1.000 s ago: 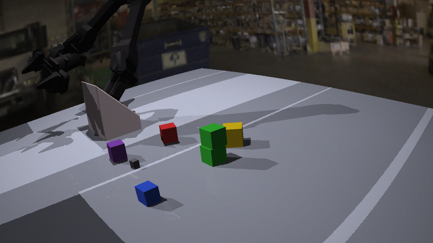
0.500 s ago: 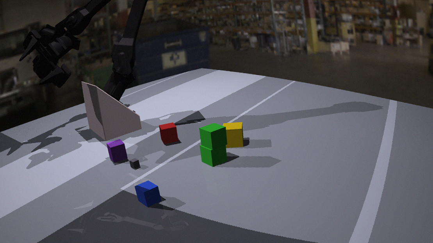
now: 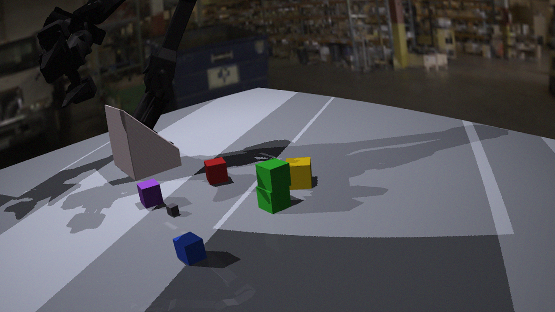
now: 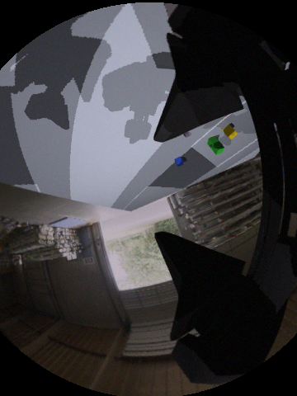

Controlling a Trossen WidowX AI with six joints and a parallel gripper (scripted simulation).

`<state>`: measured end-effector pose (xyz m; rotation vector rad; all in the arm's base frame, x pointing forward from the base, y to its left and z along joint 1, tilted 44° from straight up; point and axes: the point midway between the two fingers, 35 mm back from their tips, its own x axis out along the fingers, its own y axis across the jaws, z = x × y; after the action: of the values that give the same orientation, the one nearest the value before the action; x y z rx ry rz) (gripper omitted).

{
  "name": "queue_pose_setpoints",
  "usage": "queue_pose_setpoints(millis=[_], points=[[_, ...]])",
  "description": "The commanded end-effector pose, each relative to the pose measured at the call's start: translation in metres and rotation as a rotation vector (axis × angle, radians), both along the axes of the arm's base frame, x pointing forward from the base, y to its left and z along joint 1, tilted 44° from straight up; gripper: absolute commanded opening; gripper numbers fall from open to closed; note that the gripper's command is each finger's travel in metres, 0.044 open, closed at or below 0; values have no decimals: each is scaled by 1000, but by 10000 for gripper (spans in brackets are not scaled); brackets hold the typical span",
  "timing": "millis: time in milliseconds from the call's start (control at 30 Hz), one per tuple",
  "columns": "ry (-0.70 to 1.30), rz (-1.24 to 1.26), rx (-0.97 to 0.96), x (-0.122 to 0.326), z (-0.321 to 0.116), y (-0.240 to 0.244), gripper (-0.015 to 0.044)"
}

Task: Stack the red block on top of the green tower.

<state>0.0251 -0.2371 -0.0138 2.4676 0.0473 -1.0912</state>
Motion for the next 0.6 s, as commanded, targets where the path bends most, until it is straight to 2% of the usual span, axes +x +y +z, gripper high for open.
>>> queue_pose_setpoints(millis=[0,567], points=[[16,166,-43,25,7,5,440],[-1,801,-184,111,34,58,440]])
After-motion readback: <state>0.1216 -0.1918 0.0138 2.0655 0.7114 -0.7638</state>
